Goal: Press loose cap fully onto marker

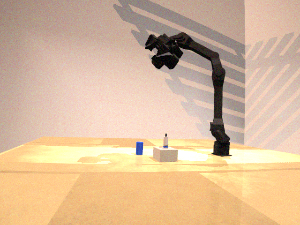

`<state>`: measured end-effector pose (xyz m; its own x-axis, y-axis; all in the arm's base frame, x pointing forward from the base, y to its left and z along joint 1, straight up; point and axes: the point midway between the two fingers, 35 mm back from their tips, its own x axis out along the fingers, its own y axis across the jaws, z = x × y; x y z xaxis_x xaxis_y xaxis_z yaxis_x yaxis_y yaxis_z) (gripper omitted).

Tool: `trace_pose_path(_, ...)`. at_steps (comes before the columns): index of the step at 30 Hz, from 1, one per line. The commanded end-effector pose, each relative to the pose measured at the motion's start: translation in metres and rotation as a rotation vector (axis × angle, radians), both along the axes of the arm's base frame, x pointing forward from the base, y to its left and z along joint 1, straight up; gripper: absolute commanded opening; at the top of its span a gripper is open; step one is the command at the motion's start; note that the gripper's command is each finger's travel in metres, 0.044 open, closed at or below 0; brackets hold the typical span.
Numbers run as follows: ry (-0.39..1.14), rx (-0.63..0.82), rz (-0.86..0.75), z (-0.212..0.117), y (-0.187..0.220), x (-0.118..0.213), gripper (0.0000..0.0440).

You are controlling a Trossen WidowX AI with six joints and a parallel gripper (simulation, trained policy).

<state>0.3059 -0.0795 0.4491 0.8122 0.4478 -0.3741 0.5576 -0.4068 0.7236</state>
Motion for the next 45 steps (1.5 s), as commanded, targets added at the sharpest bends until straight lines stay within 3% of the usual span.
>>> trace_pose_path(1,0.033,-0.004,0.014,-0.010,0.000,0.006,0.0325)
trace_pose_path(45,0.435,-0.146,0.173,-0.142,0.000,0.064,0.0323)
